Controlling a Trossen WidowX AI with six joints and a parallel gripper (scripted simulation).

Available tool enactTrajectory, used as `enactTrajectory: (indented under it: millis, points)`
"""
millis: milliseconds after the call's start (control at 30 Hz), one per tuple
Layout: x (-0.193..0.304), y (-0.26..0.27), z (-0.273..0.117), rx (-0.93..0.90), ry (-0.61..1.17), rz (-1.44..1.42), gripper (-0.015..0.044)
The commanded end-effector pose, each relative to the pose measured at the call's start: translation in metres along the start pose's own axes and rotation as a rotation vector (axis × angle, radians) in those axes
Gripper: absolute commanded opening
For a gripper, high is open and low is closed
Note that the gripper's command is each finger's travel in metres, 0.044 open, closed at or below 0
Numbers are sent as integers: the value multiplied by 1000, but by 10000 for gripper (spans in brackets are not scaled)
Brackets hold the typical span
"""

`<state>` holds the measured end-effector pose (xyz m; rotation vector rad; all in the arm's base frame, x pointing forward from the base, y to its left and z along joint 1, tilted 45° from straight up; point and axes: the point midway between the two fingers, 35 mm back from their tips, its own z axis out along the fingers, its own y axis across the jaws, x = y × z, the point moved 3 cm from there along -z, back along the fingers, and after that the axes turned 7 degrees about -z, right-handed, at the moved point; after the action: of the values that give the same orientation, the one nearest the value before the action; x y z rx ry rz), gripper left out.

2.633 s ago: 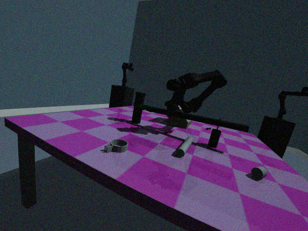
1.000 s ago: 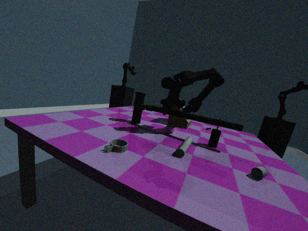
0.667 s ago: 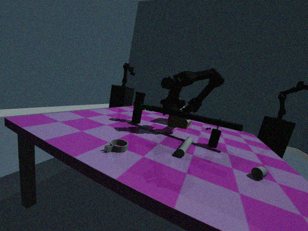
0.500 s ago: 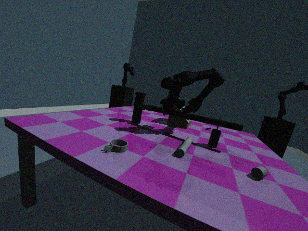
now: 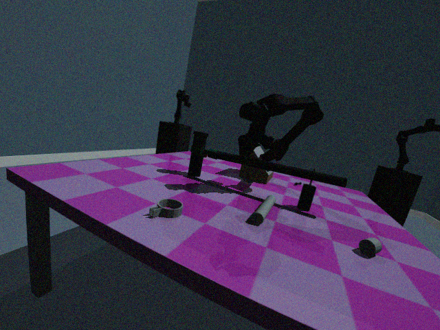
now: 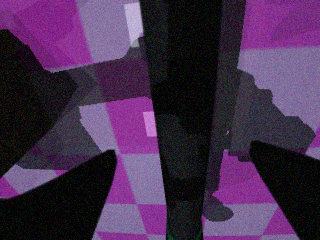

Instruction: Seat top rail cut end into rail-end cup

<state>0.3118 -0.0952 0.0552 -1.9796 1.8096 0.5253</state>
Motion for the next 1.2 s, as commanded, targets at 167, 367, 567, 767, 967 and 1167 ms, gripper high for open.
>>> enactTrajectory:
  millis: [167,367,567,767,967,1167]
  points:
    - [-4,0,-29,9,7,-5,440]
    - [-6,3,-56,8,6,-5,440]
    - [-6,3,-56,8,6,-5,440]
    - [-6,3,-56,8,6,-5,440]
    - [-6,3,-56,8,6,-5,440]
    - [-6,3,-56,8,6,-5,440]
